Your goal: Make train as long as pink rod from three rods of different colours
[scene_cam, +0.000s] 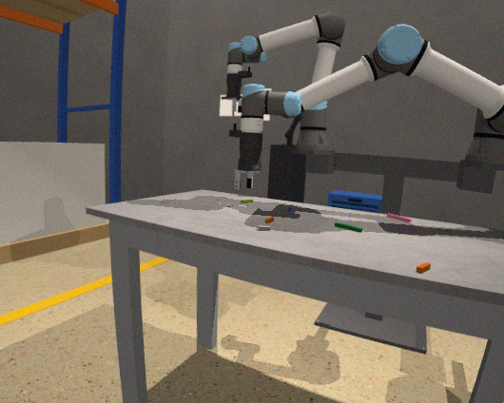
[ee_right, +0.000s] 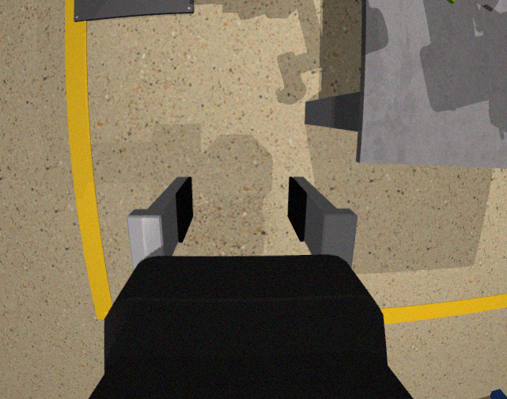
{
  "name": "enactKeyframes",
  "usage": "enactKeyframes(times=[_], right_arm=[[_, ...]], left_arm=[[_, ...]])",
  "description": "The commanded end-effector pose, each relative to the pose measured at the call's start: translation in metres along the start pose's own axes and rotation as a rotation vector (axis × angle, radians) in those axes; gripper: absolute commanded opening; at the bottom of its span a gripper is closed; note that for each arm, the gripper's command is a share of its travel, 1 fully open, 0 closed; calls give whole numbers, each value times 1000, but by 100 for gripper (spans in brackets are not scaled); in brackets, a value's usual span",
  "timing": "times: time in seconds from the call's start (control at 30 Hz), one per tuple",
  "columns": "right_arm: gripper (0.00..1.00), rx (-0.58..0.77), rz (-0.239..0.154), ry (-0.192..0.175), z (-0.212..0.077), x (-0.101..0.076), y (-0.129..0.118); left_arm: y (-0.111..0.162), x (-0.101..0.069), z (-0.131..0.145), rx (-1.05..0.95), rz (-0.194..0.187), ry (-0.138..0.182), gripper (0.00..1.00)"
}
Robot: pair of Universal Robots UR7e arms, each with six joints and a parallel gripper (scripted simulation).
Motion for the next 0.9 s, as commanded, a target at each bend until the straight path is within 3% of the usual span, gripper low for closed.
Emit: enactKeyframes(times=[0.0,0.47,0.53,0.87], right_arm=[[100,0,-2,0,0,-1,0],[100,0,-2,0,0,-1,0],[100,0,-2,0,0,-1,0],[100,0,-2,0,0,-1,0]], left_arm=[[-2,-2,-5,-49,4,2,100],[-35,-2,-60,-553,5,1,100],[-35,-2,-60,-553,5,1,100],[-72,-2,-105,-996,5,0,100]])
Point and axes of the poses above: on each arm, the point where the finger pads meet when closed, its own x axis out along the fingers, its own z axis across the jaws, y = z × x, the point moved 10 cm from there along -x, back along the fingers, and after that the axes turned 15 degrees about -x, right-handed, at the moved point
